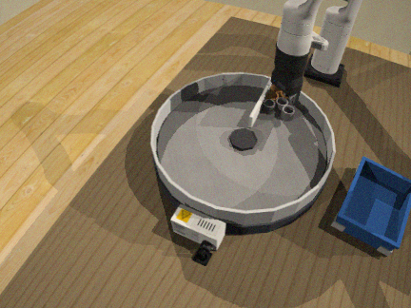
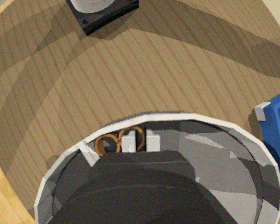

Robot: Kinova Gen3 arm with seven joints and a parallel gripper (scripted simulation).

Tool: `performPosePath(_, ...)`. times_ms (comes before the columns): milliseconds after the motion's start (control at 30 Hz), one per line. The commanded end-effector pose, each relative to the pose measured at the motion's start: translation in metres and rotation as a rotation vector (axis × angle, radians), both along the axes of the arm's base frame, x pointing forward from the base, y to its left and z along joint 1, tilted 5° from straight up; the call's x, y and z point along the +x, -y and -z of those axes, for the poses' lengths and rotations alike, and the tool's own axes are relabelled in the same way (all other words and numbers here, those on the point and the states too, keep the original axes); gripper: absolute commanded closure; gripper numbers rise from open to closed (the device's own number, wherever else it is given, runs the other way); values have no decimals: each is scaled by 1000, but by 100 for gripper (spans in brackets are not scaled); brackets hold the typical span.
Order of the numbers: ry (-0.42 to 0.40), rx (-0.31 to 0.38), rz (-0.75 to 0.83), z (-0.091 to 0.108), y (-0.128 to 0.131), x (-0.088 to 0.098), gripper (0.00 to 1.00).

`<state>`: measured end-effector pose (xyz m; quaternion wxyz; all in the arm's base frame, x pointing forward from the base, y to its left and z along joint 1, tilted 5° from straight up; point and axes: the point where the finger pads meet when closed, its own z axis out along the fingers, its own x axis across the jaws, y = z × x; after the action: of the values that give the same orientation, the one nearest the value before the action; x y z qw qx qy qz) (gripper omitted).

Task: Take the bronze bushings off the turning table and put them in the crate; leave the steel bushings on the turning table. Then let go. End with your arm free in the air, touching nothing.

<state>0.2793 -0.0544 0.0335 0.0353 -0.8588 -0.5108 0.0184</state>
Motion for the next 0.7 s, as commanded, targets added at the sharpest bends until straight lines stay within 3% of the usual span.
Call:
performPosePath(0,1,0,0,0,0,0,100)
performPosePath(667,0,-1,1,-2,-2,2,100)
